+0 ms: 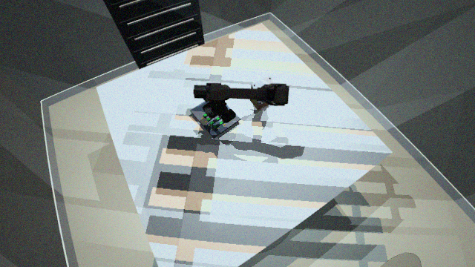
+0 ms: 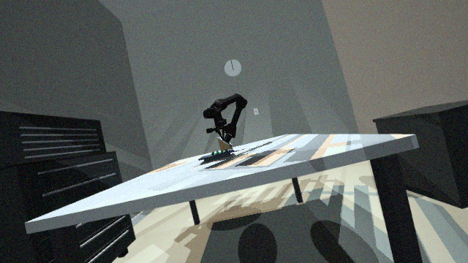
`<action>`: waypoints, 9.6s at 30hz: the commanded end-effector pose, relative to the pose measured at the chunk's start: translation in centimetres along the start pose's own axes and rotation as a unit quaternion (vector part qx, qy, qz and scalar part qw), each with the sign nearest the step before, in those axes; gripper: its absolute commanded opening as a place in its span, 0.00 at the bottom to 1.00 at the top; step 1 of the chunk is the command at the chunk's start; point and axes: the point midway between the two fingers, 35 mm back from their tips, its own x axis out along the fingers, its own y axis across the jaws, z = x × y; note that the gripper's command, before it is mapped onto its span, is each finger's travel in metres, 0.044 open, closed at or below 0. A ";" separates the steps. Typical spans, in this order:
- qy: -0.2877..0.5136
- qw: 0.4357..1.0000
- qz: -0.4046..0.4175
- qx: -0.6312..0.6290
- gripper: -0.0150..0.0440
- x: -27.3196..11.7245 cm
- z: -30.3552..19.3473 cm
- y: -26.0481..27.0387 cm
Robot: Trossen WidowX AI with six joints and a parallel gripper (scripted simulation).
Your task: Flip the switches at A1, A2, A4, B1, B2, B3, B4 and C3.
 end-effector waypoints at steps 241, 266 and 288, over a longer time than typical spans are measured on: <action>0.005 1.000 -0.001 0.000 0.25 0.0 -0.1 -5.7; 0.017 1.000 0.000 0.000 0.25 4.5 -0.1 -8.7; 0.017 1.000 0.000 0.000 0.25 5.9 -0.1 -8.7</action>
